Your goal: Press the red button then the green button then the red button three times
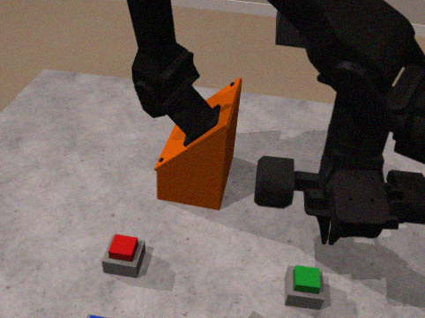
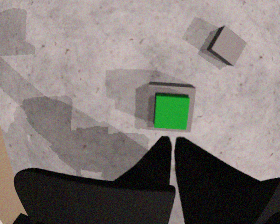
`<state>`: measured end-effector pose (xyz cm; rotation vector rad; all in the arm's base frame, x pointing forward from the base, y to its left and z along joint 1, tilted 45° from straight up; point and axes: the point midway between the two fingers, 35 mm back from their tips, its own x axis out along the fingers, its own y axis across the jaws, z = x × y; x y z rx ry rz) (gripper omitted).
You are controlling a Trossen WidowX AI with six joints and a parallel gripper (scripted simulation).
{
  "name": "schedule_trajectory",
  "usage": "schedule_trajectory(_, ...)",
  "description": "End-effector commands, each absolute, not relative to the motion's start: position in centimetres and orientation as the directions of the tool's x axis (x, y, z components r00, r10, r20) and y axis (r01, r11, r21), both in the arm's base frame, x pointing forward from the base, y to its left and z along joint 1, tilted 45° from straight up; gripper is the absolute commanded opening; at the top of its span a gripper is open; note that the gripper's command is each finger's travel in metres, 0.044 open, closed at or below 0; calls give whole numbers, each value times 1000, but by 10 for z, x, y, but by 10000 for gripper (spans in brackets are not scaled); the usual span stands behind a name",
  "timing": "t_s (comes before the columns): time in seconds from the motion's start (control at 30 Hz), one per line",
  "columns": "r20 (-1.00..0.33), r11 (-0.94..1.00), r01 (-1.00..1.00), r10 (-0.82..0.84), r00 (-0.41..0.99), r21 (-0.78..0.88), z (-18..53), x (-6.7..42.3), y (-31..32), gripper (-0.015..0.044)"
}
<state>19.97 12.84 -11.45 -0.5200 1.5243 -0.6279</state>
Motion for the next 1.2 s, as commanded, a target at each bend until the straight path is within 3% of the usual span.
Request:
schedule_trajectory(0.0, -726, 724, 48, -684, -76, -688, -144, 192, 93, 20)
schedule_trajectory(1.17, -725, 723, 48, -685, -76, -689, -170, 189, 68, 20)
